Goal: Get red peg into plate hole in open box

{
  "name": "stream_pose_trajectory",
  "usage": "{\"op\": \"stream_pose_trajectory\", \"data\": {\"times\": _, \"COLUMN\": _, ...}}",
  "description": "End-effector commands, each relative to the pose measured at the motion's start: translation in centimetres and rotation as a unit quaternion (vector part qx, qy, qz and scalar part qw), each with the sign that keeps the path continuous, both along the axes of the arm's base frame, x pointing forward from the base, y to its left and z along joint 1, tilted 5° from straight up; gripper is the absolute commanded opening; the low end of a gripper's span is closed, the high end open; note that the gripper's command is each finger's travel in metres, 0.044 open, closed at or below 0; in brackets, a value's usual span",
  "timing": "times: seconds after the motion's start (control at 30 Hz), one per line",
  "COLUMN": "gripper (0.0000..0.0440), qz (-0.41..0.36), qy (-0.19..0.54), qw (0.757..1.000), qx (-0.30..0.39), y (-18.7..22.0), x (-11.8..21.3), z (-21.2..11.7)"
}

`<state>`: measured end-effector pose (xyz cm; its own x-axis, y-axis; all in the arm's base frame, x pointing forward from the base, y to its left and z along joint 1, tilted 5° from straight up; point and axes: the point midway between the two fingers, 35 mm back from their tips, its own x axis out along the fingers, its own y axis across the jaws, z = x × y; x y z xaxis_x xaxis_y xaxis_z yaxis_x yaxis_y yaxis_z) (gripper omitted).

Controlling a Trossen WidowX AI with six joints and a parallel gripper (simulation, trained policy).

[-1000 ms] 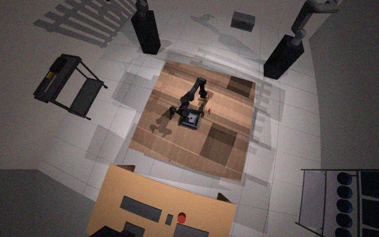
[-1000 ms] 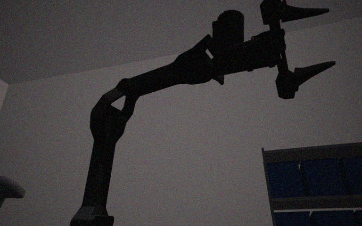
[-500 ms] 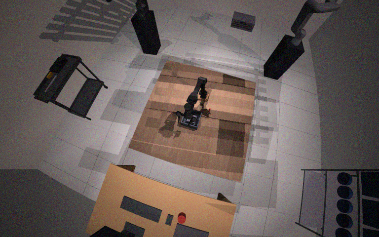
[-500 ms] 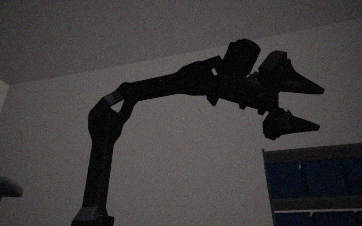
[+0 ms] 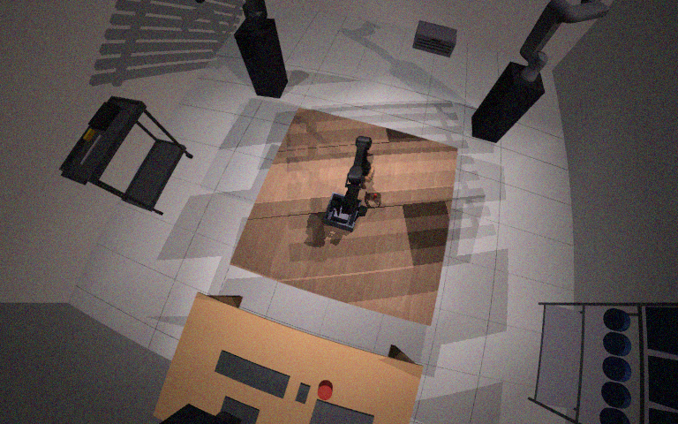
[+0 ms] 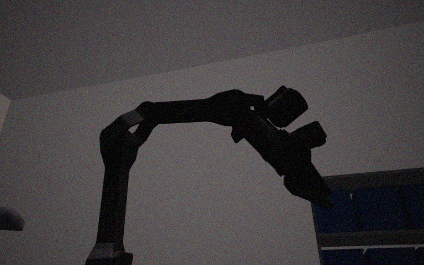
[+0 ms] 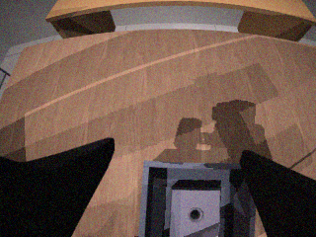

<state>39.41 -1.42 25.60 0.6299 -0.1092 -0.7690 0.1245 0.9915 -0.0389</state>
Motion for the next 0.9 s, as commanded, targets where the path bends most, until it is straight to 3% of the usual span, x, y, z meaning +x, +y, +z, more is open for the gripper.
{"op": "stream_pose_trajectory", "data": {"times": 0.0, "gripper": 0.044, "qz": -0.024, "qy": 0.04, "qw": 0.998, "qx": 0.029, "y": 1.8, "x": -2.1, "z": -1.4}}
{"op": "stream_pose_trajectory", "data": {"times": 0.4, "gripper": 0.044, "qz": -0.142, "qy": 0.18, "qw": 0.968, "qx": 0.102, "y": 7.6, "x": -10.3, "z": -5.4}}
{"op": "stream_pose_trajectory", "data": {"times": 0.87, "gripper": 0.044, "qz": -0.271, "qy": 0.29, "qw": 0.913, "qx": 0.095, "y": 11.6, "x": -18.9, "z": -9.3}}
